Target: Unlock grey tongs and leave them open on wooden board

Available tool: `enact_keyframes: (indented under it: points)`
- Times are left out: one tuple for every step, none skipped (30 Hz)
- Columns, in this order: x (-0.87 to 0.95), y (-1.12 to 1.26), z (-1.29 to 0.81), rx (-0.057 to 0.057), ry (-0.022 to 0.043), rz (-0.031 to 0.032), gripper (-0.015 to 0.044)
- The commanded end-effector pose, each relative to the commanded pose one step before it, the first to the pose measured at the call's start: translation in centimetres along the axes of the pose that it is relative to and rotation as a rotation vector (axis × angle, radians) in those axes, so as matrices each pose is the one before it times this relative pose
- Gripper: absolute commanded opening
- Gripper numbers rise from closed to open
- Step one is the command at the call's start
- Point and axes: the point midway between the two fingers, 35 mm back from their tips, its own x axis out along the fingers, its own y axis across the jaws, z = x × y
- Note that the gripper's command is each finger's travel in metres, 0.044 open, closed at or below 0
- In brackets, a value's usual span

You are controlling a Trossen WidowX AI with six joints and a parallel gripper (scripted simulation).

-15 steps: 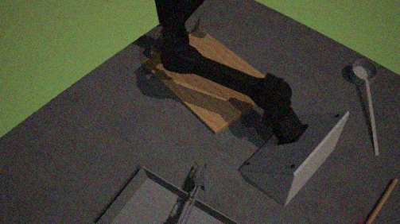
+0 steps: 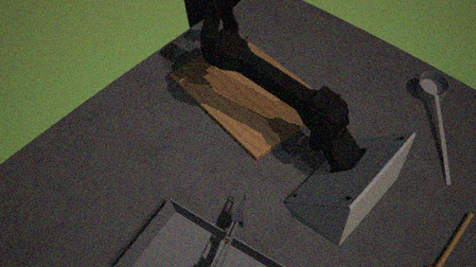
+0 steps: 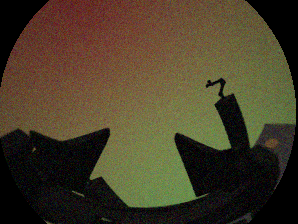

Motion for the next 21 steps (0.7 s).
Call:
enact_keyframes:
  points:
    - [-1.091,-2.265,5.629,-0.0063,-0.19598,-0.07311,0.044]
    - [-0.275,-0.619,1.165,-0.0099,-0.03613,-0.01442,0.044]
    - [-0.232,-0.399,1.185,0.003,-0.04049,-0.0128,0.044]
    - [-0.144,-0.405,1.018,-0.0027,-0.03608,-0.01466,0.044]
    - [-0.081,-0.559,1.234,-0.0028,-0.04234,-0.02011,0.044]
    - [-0.346,-0.39,0.636,0.0129,-0.02126,-0.01017,0.044]
    - [-0.048,-0.267,0.529,0.003,-0.01829,-0.0088,0.044]
    - [-0.021,-0.327,0.707,-0.0012,-0.02398,-0.01206,0.044]
    - [-0.229,-0.359,0.93,-0.0039,-0.03358,-0.01214,0.044]
    - [-0.151,-0.591,1.205,0.0076,-0.04042,-0.01809,0.044]
    - [-0.049,-0.517,1.053,-0.0028,-0.03531,-0.01797,0.044]
    - [-0.088,-0.649,1.145,-0.0045,-0.03324,-0.02036,0.044]
    - [-0.032,-0.641,1.132,-0.0022,-0.0369,-0.02299,0.044]
    - [-0.122,-0.752,1.203,0.0004,-0.03902,-0.02136,0.044]
    - [-0.09,-0.642,1.005,0.0004,-0.0324,-0.01842,0.044]
    - [-0.125,-0.56,1.04,0.0039,-0.02944,-0.01815,0.044]
    - [-0.127,-0.59,1.08,0.0043,-0.03033,-0.01905,0.044]
    - [0.006,-0.526,0.889,-0.0028,-0.02855,-0.02032,0.044]
    - [0.01,-0.675,1.125,-0.0023,-0.03561,-0.02612,0.044]
    - [0.033,-0.89,1.262,0.0031,-0.03808,-0.03222,0.044]
    - [-0.083,-0.842,1.161,-0.0073,-0.03824,-0.03136,0.044]
